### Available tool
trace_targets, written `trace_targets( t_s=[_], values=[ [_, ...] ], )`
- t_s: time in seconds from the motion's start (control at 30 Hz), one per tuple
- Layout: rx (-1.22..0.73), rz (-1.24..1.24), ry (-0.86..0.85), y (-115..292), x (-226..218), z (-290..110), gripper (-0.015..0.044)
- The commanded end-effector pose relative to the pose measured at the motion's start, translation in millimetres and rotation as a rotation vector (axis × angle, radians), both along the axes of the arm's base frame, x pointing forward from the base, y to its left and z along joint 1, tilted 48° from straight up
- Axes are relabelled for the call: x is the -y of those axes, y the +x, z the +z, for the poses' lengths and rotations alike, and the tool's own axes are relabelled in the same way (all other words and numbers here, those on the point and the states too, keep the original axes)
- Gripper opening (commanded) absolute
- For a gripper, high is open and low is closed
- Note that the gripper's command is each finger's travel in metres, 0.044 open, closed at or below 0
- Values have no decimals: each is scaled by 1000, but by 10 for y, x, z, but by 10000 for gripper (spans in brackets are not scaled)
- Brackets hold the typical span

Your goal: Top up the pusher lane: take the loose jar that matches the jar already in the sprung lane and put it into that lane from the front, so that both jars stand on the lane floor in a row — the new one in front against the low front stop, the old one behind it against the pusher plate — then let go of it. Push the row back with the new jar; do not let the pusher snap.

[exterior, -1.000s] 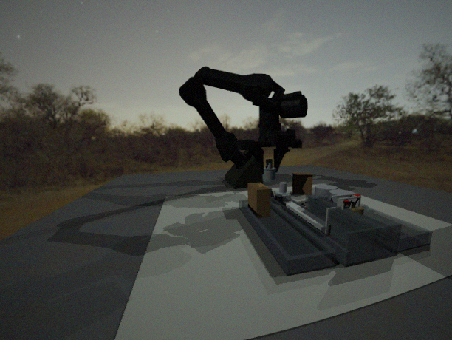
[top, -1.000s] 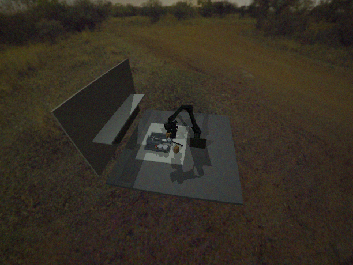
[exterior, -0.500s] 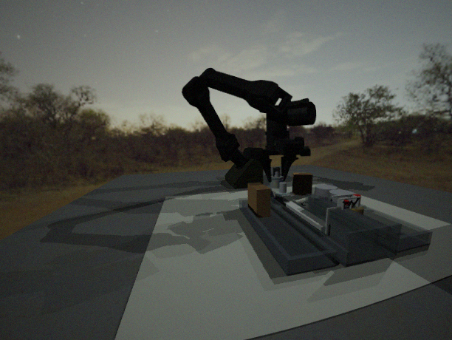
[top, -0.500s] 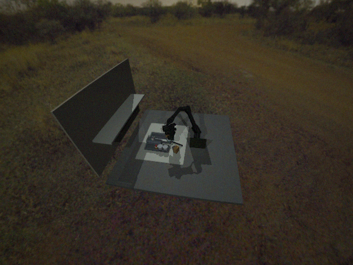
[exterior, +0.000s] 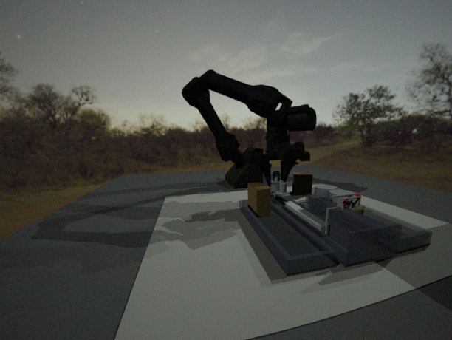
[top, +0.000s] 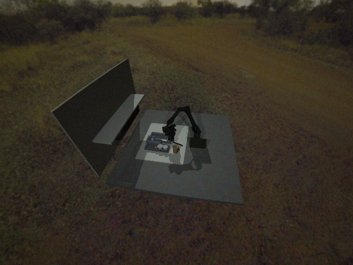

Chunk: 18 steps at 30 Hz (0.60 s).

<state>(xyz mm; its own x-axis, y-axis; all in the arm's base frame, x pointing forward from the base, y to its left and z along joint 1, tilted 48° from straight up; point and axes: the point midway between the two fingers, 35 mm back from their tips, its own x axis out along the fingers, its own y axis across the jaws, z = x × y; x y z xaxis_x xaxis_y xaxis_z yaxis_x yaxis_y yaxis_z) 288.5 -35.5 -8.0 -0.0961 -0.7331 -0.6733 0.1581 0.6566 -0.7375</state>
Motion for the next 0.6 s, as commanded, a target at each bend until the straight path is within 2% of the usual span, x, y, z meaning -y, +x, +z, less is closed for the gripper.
trace_targets(
  t_s=[0.0,0.57],
  values=[
    [0,6,-2,30,7,3,0],
    [0,6,-2,101,19,5,0]
  ],
)
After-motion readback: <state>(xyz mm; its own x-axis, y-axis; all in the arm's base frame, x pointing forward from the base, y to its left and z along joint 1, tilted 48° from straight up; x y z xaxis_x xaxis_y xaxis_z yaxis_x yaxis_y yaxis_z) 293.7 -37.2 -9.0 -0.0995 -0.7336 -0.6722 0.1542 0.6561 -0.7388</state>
